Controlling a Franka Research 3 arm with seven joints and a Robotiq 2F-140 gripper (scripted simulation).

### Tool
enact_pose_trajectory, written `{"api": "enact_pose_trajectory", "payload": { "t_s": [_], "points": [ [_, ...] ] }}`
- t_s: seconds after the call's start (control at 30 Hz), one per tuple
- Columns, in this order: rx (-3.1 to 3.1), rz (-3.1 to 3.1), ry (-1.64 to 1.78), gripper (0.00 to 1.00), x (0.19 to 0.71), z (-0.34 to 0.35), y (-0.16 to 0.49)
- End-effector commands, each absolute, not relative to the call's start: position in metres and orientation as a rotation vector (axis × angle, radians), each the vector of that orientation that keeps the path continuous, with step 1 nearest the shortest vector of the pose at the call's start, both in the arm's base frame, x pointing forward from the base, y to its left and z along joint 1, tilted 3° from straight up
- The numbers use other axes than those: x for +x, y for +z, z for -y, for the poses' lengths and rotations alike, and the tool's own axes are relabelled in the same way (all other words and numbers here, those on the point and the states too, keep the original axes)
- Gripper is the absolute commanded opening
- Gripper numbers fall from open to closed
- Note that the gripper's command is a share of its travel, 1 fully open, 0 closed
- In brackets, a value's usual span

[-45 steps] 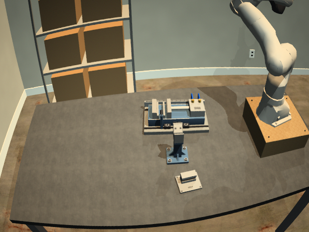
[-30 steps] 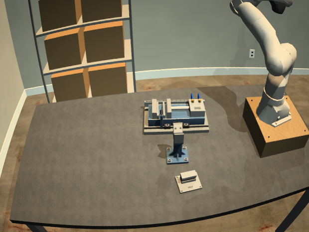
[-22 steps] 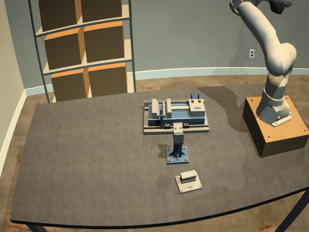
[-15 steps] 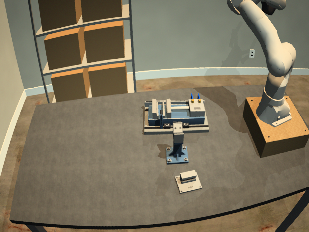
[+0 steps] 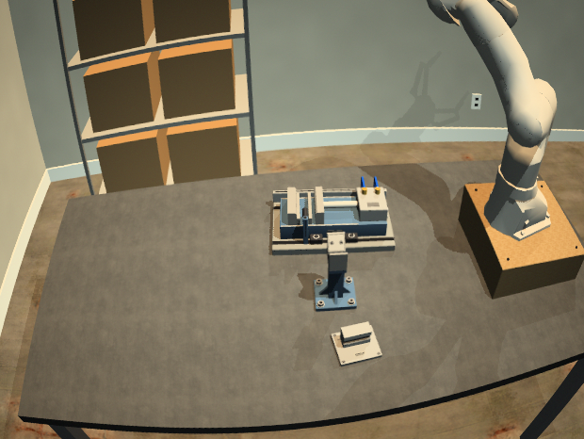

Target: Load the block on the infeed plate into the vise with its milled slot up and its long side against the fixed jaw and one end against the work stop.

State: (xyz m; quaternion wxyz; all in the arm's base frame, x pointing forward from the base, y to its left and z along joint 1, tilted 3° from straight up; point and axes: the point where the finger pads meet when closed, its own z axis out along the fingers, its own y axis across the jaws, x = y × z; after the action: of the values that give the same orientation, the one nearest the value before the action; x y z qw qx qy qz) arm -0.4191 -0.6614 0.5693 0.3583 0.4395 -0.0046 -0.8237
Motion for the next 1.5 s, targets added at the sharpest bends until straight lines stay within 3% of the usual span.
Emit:
{"api": "enact_pose_trajectory", "payload": {
  "t_s": [0.0, 0.73, 1.3, 1.47],
  "points": [
    [1.151, 0.134, -1.97, 1.0, -0.406, 0.664, 0.548],
    [1.333, 0.452, -1.472, 1.0, -0.301, 0.697, 0.428],
    [1.474, 0.706, -1.059, 1.0, -0.172, 0.706, 0.327],
    [1.528, 0.805, -0.902, 1.0, -0.113, 0.7, 0.289]
  ]
}}
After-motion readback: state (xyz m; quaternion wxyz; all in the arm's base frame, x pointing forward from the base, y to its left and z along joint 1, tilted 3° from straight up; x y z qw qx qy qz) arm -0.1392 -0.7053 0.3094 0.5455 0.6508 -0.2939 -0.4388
